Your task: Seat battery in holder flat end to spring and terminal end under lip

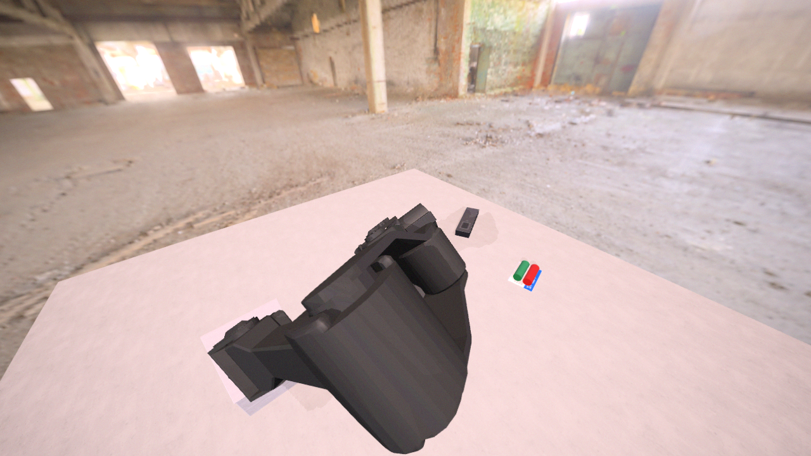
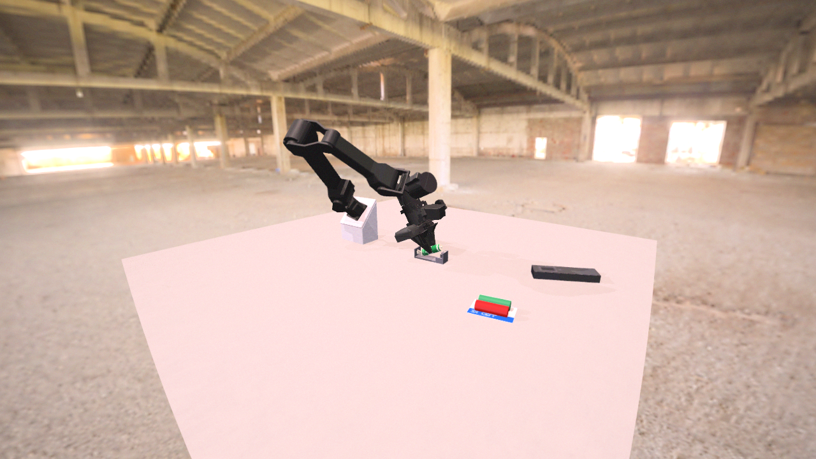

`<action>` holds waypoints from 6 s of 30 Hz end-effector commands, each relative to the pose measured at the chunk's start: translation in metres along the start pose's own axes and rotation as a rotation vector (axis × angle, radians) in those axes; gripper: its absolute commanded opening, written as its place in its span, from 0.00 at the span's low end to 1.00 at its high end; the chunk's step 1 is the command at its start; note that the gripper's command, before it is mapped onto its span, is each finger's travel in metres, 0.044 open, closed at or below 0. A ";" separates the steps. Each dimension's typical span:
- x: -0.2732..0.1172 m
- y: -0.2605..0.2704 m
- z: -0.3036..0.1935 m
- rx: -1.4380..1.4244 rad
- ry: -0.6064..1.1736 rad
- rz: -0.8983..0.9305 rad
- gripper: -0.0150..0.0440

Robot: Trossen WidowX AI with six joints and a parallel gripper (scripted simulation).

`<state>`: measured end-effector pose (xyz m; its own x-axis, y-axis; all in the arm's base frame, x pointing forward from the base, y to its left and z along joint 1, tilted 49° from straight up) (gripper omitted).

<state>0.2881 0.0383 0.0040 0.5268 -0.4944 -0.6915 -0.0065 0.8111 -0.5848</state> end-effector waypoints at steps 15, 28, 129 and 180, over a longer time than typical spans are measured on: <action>0.007 0.005 -0.001 0.003 0.112 -0.005 0.37; 0.010 0.005 0.004 0.011 0.178 -0.019 0.37; 0.016 -0.005 0.023 0.038 0.530 -0.071 0.37; 0.022 -0.002 0.039 0.042 0.525 -0.067 0.54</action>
<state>0.3332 0.0378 0.0076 0.0302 -0.6258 -0.7794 0.0558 0.7796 -0.6237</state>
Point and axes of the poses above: the point midway between the two fingers, 35 mm back from their tips, its own x axis out along the fingers, its own y axis across the jaws, z = x × y, the point moved 4 cm from there along -x, back along the fingers, and after that the axes turned 15 degrees about x, right-handed, at the moved point
